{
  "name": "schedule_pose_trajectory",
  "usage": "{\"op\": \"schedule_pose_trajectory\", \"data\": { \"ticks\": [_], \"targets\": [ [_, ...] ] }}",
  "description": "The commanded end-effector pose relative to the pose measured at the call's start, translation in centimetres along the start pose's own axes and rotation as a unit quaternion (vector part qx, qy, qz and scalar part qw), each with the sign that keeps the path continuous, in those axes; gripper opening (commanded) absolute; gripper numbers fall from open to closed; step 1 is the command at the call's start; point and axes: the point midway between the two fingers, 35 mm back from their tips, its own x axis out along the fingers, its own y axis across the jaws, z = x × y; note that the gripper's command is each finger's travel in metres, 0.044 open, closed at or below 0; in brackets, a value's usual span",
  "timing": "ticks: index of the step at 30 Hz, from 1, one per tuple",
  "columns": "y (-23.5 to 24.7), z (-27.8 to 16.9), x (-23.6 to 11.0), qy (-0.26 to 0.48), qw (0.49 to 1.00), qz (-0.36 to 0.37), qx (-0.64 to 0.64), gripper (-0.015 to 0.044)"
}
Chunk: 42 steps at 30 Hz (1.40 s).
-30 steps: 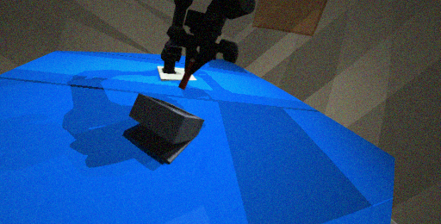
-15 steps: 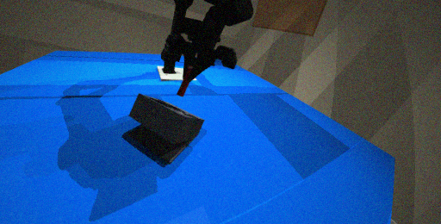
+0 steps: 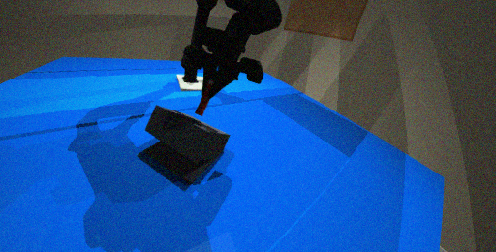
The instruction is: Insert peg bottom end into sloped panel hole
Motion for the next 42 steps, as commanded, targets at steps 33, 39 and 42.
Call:
{"op": "schedule_pose_trajectory", "data": {
  "ticks": [33, 39, 42],
  "targets": [
    [0.0, -0.1, 1.1, -0.001, 1.000, -0.001, 0.000, 0.0000],
    [0.0, -0.1, 1.4, -0.001, 1.000, -0.001, 0.000, 0.0000],
    [0.0, -0.1, 1.5, -0.001, 1.000, -0.001, 0.000, 0.0000]
  ]
}}
